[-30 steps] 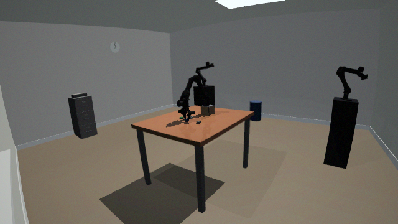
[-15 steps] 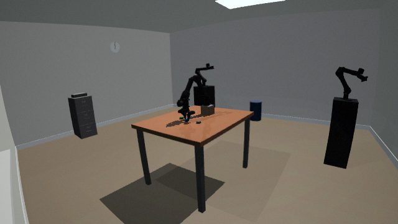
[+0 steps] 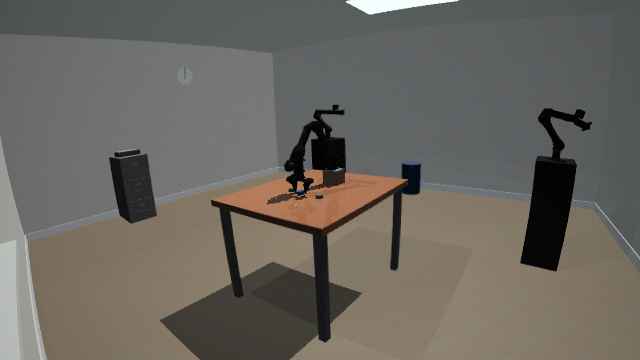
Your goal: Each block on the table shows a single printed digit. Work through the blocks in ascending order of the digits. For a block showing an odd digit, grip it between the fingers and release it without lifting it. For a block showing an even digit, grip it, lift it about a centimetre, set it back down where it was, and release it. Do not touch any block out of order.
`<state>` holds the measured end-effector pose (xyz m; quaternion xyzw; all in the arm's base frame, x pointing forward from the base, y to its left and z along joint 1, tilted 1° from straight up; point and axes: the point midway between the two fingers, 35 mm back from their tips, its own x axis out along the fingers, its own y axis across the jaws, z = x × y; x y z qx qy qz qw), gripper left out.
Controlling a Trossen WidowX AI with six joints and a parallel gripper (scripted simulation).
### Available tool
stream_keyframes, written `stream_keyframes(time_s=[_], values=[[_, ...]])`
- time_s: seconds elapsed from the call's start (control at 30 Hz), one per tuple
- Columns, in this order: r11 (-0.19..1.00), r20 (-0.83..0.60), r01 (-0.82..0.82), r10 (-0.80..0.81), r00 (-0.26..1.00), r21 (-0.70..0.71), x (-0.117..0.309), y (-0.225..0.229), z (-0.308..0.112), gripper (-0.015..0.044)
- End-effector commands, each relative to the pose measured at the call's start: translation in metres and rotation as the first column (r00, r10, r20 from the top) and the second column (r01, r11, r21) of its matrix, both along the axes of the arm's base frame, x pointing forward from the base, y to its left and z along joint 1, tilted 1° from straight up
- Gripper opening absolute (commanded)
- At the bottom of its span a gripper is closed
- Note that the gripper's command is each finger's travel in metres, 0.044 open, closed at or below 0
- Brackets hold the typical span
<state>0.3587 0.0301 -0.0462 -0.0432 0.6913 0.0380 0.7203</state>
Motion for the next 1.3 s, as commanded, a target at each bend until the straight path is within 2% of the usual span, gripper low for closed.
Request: stream_keyframes(time_s=[0.0, 0.1, 0.27, 0.33, 0.47, 0.63, 1.0, 1.27], values=[[1.0, 0.001, -0.004, 0.004, 1.0, 0.0, 0.0, 0.0, 0.002, 0.04], [1.0, 0.001, -0.004, 0.004, 1.0, 0.0, -0.001, 0.0, 0.033, 0.04], [1.0, 0.001, -0.004, 0.004, 1.0, 0.0, -0.001, 0.0, 0.036, 0.04], [1.0, 0.001, -0.004, 0.004, 1.0, 0.0, 0.0, 0.0, 0.049, 0.0348], [1.0, 0.001, -0.004, 0.004, 1.0, 0.0, -0.004, 0.001, 0.114, 0.0242], [1.0, 0.001, -0.004, 0.004, 1.0, 0.0, -0.004, 0.001, 0.117, 0.012], [1.0, 0.001, -0.004, 0.004, 1.0, 0.0, -0.004, -0.002, 0.117, 0.012], [1.0, -0.001, -0.004, 0.004, 1.0, -0.012, -0.025, -0.11, 0.117, 0.012]])
